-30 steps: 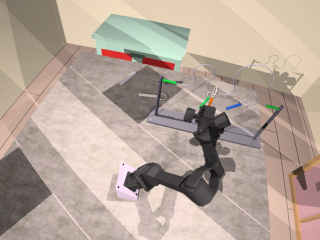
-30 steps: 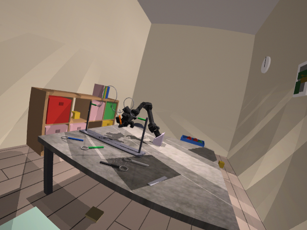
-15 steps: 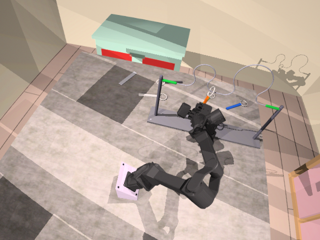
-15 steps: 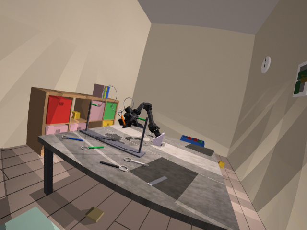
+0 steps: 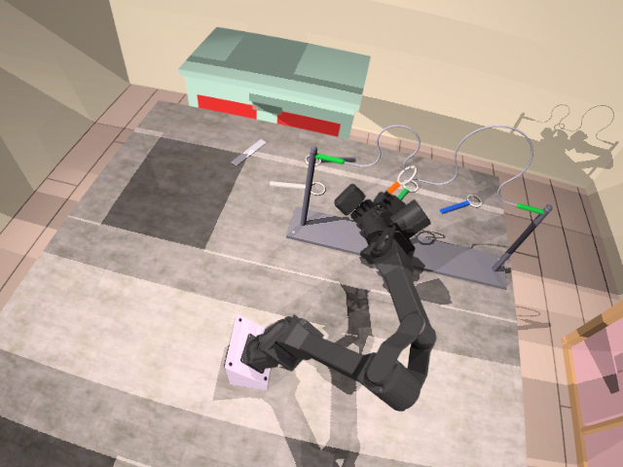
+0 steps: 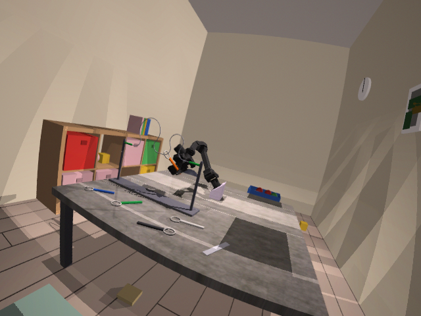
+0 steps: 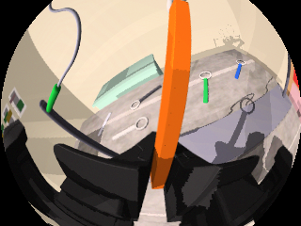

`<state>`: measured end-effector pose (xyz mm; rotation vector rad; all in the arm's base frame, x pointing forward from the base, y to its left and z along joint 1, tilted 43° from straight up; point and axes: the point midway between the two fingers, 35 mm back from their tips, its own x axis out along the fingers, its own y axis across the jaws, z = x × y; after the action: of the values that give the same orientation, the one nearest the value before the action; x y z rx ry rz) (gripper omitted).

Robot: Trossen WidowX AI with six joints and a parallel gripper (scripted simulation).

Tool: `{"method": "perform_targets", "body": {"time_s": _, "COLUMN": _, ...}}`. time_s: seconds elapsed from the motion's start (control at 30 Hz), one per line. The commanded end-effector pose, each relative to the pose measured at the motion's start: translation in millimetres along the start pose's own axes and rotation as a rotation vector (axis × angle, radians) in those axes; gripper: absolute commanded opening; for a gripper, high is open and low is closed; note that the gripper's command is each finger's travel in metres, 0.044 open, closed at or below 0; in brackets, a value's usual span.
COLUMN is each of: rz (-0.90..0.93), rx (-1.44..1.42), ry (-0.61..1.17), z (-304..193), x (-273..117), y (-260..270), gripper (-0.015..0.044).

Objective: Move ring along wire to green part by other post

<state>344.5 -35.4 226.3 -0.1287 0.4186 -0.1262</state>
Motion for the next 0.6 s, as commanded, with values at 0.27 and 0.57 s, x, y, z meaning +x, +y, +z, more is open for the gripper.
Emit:
{"method": "perform_targets", "body": {"time_s": 0.27, "rz": 0.157, "rx": 0.26, "ry": 0.027, "z": 8, "x": -10, "y": 45, "gripper": -0.015}}
{"method": "perform_targets", "body": {"time_s": 0.57, "rz": 0.262, "rx": 0.447, "ry": 0.052, "z": 19, "x": -20, "y": 73, "gripper": -0.015}}
